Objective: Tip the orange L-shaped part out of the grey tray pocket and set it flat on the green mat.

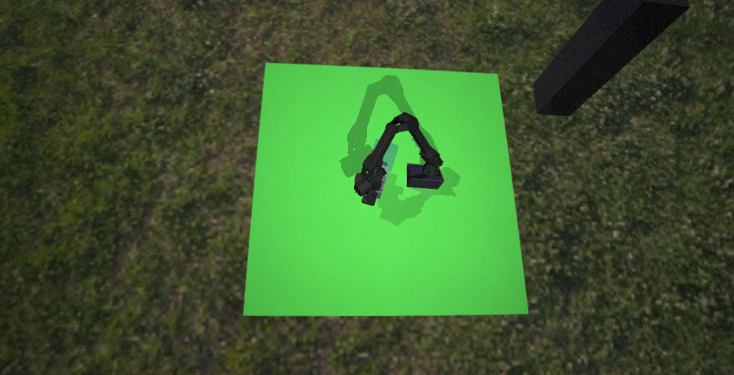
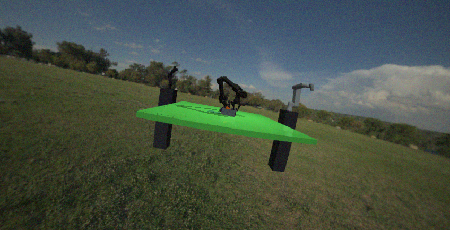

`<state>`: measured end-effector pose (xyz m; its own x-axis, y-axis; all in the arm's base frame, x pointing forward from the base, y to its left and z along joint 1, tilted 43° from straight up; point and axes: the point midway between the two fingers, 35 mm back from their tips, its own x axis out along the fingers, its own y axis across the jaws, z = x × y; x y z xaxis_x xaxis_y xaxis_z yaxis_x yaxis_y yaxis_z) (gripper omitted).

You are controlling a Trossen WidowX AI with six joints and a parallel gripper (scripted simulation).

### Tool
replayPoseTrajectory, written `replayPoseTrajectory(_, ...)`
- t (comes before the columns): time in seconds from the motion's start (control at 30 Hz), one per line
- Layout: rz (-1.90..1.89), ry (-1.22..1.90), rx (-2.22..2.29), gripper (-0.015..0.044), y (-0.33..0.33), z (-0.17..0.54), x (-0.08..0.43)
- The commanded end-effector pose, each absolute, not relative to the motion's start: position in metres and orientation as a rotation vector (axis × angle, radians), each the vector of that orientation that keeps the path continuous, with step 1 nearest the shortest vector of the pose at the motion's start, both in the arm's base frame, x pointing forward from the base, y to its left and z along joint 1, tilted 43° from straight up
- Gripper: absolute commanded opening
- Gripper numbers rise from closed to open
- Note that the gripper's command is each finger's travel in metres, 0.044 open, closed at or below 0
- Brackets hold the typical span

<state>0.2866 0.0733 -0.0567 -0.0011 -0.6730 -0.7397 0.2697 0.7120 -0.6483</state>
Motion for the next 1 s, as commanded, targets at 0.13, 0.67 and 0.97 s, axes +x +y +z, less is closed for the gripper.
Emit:
replayPoseTrajectory(0.13, -0.770, 1.387, -0.374, 0.0180, 0.0624, -0.0665, 0.2855)
replayPoseTrajectory(0.67, -0.770, 1.386, -0.374, 0.0180, 0.0572, -0.0717, 0.2852)
replayPoseTrajectory(0.97, -0.763, 1.383, -0.365, 0.0180, 0.0614, -0.0712, 0.2863)
